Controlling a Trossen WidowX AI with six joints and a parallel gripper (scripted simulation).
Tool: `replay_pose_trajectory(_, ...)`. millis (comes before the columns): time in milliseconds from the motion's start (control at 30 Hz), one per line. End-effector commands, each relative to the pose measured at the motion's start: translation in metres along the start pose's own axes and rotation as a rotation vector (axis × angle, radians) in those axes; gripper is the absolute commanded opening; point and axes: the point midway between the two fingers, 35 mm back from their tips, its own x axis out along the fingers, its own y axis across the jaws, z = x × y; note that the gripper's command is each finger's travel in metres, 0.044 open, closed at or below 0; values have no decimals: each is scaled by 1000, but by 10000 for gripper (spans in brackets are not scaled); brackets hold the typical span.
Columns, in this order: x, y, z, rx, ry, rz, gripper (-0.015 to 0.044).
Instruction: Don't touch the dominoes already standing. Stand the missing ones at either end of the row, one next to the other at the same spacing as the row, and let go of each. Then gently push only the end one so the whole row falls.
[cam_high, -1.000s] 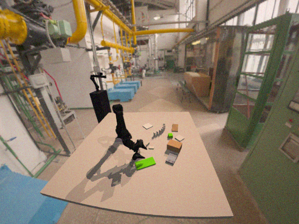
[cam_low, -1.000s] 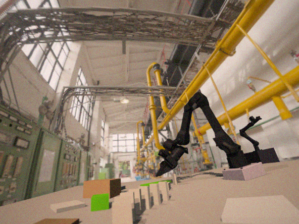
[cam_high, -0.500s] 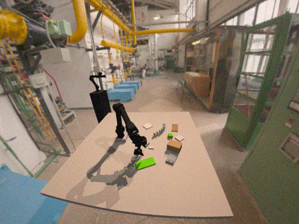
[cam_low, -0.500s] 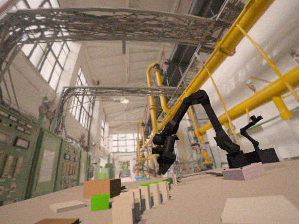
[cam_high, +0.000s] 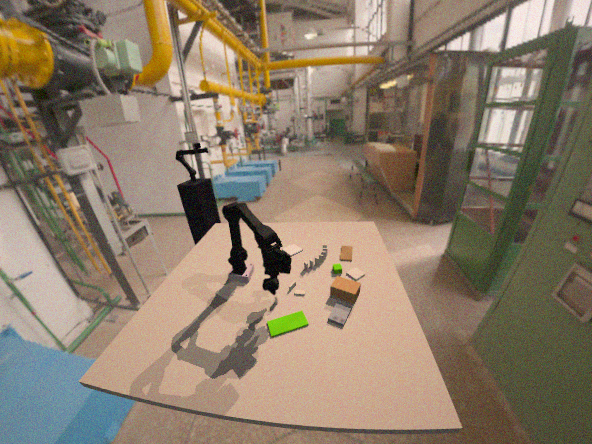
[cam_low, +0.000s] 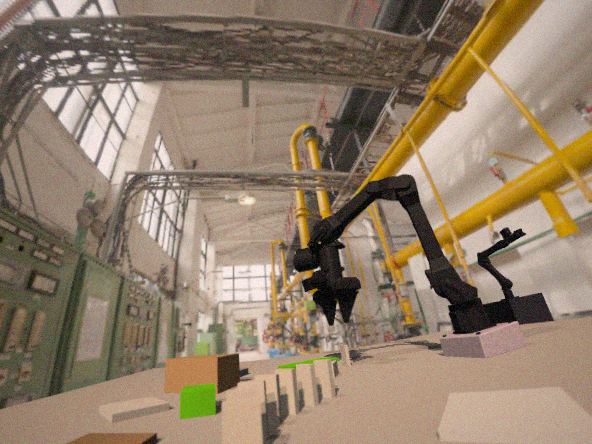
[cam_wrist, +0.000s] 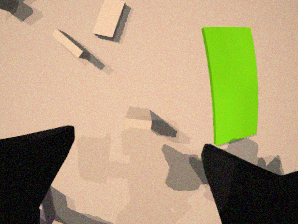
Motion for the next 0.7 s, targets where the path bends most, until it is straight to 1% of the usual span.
replay_pose_trajectory(0, -5, 2, -3, -20, 29, -3, 440)
replay_pose_trajectory(100, 0, 1, -3, -20, 29, -3, 440)
replay_pose_trajectory(300, 49, 1, -4, -20, 29, -3, 440)
replay_pose_trajectory(367, 59, 2, -5, -20, 29, -3, 440)
replay_pose_trajectory(667, 66, 1, -6, -20, 29, -3, 440)
